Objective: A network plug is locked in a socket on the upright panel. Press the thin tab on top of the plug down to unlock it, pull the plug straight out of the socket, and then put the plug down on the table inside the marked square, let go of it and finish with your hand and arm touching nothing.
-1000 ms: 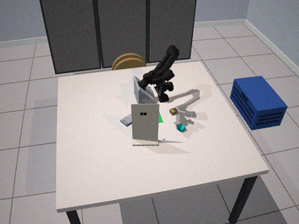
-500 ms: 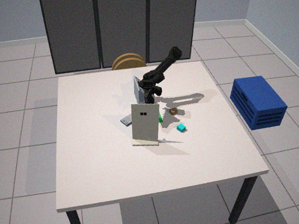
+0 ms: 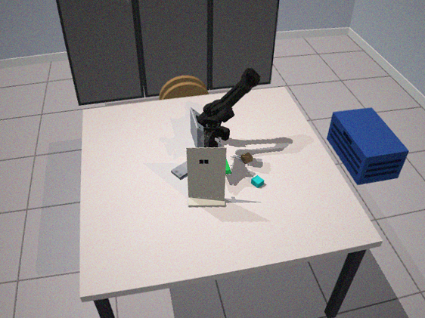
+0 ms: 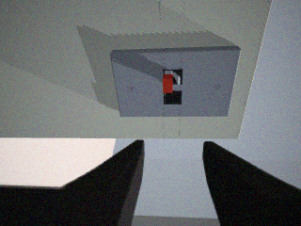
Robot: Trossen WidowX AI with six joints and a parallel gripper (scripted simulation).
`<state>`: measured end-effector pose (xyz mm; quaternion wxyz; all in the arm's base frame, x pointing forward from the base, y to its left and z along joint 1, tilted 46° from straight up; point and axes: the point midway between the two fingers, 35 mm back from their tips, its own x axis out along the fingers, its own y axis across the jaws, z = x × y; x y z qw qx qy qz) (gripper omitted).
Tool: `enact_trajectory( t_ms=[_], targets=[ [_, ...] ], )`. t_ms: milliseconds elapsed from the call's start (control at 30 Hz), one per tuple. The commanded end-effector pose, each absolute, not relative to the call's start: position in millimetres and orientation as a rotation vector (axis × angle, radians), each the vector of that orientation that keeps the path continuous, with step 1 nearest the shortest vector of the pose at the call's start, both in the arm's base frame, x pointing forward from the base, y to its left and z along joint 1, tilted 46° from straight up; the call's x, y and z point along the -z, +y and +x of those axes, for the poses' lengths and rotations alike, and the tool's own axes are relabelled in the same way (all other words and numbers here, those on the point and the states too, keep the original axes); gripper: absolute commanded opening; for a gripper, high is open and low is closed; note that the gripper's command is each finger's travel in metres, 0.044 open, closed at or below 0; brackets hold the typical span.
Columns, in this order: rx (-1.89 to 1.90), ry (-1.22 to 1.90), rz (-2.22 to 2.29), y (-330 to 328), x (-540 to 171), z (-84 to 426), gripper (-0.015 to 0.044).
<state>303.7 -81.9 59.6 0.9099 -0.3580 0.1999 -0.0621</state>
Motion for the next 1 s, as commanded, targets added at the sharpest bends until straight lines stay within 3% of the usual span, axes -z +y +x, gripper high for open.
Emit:
enact_trajectory(
  t_ms=[0, 967],
  targets=[
    [0.139, 0.414, -0.755, -84, -58, 319, 0.0156],
    [0.146, 0.415, -0.767, -88, -51, 366, 0.0156]
  ],
)
